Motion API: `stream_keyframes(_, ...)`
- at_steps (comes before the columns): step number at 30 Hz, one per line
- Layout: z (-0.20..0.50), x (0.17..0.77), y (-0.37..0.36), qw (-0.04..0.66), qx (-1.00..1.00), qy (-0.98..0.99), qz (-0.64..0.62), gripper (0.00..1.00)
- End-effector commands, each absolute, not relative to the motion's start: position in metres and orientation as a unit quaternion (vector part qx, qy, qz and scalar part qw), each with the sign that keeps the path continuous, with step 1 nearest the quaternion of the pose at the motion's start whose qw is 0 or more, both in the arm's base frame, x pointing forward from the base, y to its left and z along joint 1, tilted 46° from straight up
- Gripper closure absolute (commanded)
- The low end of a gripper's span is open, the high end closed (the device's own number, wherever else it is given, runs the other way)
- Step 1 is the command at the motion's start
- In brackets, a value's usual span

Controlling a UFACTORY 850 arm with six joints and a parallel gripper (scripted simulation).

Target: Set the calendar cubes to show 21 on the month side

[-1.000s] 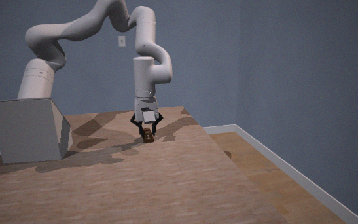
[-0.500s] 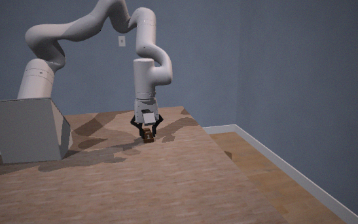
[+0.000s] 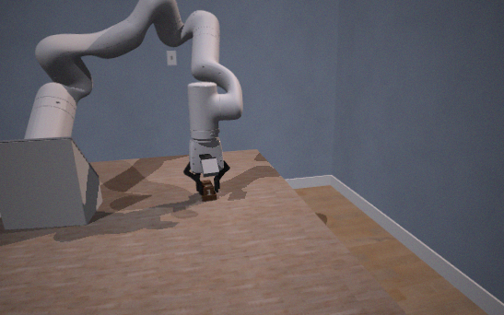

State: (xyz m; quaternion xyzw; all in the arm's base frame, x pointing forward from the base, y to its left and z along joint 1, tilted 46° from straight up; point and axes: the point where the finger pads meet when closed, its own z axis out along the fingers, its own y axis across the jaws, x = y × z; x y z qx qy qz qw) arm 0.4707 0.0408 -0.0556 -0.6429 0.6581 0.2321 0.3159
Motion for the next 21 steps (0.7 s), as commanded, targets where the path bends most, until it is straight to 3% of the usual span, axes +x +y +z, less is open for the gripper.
stream_keyframes(1, -0.0552, 0.4713, 0.0402, 0.316, -0.643, 0.658, 0.231, 0.51)
stream_keyframes(14, -0.0552, 0.4713, 0.0402, 0.316, -0.643, 0.658, 0.231, 0.51)
stream_keyframes(15, -0.0552, 0.4713, 0.0402, 0.316, -0.643, 0.658, 0.231, 0.71)
stream_keyframes(21, -0.0552, 0.4713, 0.0402, 0.316, -0.643, 0.658, 0.231, 0.71)
